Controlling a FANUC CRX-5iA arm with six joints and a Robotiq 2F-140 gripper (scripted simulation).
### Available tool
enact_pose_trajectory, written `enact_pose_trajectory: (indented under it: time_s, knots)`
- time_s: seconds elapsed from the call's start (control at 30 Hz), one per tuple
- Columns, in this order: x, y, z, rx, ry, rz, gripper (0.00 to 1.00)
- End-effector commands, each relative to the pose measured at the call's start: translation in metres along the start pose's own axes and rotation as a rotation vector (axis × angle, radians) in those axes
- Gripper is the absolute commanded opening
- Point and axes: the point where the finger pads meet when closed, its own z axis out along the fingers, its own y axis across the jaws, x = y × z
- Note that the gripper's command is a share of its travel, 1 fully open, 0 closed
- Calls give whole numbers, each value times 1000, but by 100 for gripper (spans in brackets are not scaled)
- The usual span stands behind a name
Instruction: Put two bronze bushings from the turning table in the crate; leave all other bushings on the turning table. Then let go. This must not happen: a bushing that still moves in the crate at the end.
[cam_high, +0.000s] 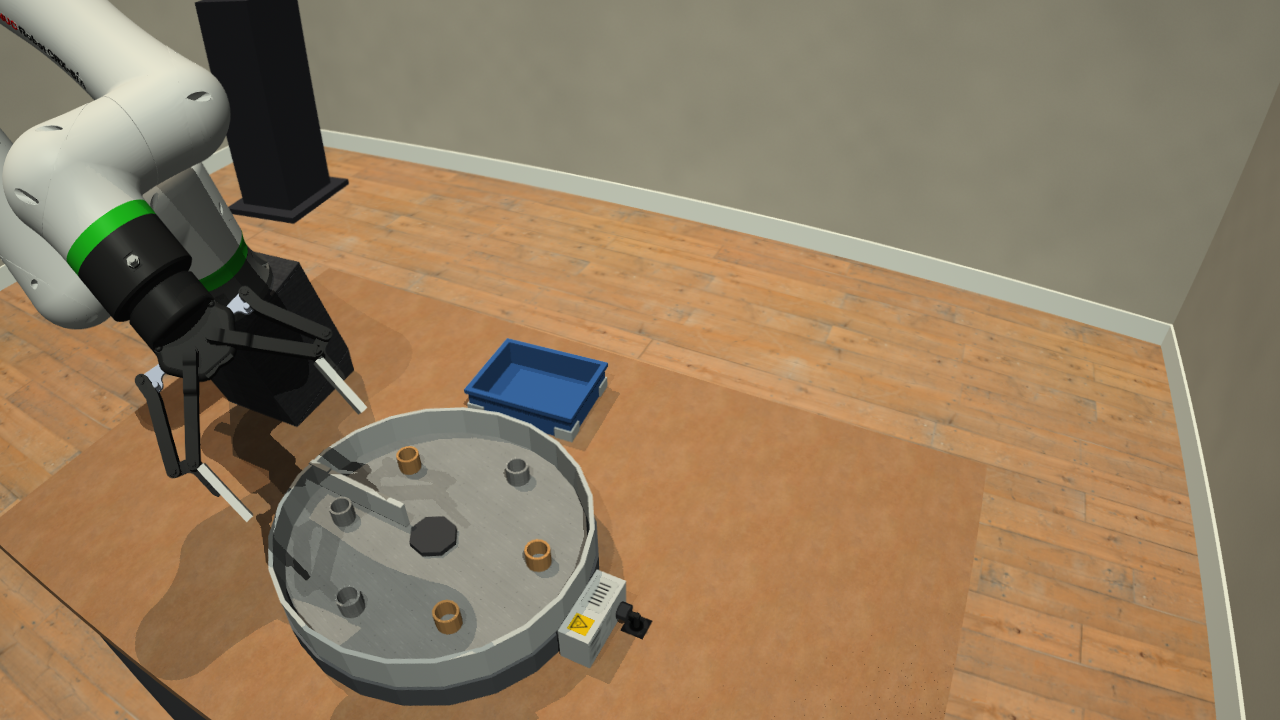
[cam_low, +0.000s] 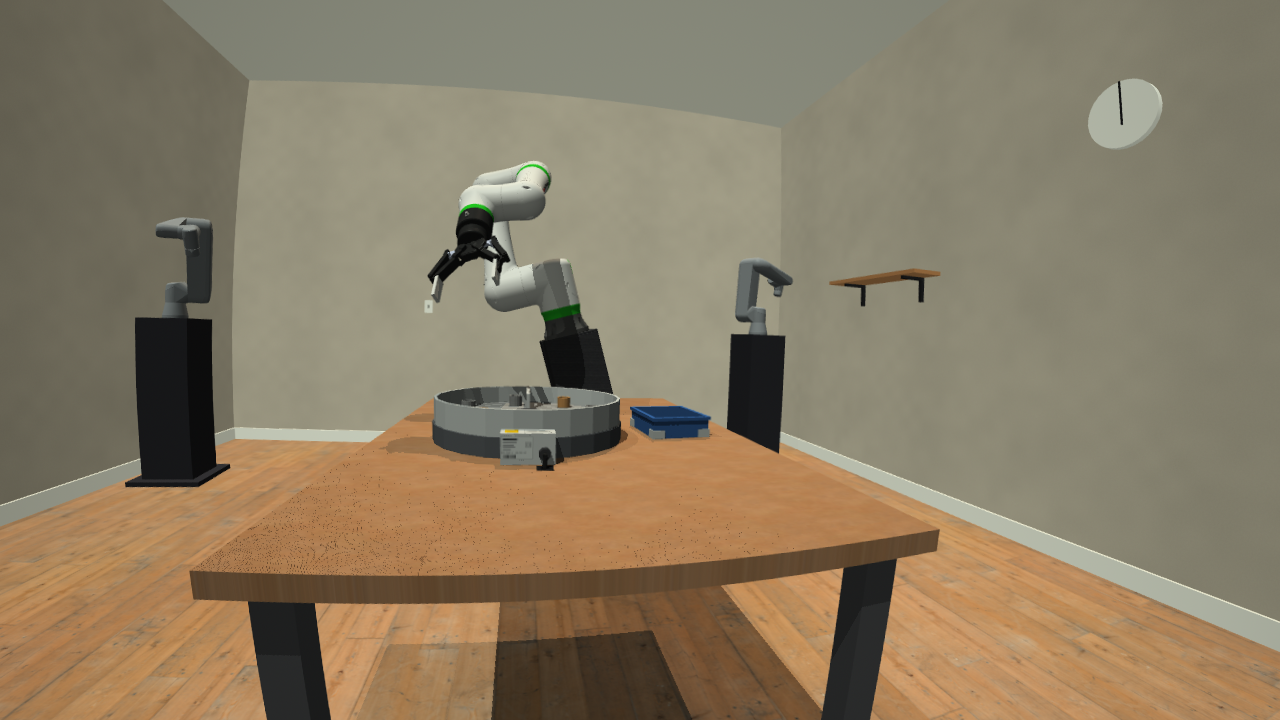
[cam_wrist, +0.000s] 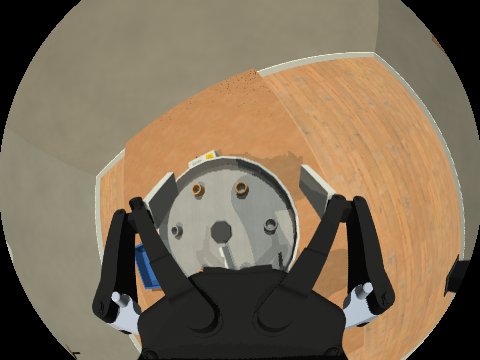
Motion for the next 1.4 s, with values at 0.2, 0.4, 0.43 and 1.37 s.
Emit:
enact_pose_trajectory:
  time_s: [0.2,0.4,0.43,1.37]
  knots:
    - [-76,-30,19,32,-255,-326,100]
    - [-112,-37,20,53,-379,-497,100]
    - [-118,-38,19,57,-402,-529,100]
    - [-206,-34,-11,149,-798,-1097,100]
